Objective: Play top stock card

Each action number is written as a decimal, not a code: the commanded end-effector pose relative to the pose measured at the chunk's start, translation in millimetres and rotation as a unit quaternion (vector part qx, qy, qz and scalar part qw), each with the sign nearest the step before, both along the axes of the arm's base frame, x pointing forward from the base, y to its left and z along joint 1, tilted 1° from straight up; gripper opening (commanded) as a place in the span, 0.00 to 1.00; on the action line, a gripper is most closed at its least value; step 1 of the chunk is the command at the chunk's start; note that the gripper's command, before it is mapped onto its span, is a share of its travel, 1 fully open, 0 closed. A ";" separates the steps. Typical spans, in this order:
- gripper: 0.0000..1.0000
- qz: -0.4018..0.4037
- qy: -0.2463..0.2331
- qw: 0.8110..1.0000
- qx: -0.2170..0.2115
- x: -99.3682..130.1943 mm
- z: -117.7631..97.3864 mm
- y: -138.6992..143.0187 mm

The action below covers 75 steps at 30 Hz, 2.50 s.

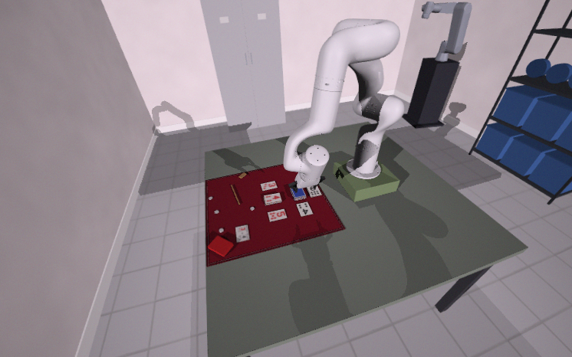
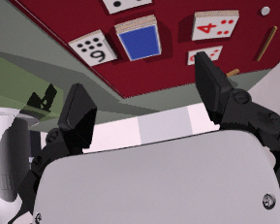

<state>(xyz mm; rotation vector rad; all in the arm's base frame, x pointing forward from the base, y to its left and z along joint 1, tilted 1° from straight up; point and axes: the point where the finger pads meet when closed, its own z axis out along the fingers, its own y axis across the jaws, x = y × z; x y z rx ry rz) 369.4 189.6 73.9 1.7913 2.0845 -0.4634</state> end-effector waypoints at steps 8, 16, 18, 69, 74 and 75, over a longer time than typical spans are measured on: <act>1.00 -0.002 0.023 0.988 0.154 -0.3 0.6 1.0; 1.00 -0.003 0.030 0.981 0.193 -0.8 0.7 1.1; 1.00 -0.003 0.032 0.979 0.201 -1.3 0.6 1.3; 1.00 0.202 0.082 0.949 0.227 1.8 -9.3 0.2; 1.00 0.288 0.102 0.926 0.219 2.0 -13.8 0.0; 1.00 0.304 0.106 0.921 0.218 2.1 -14.6 -0.1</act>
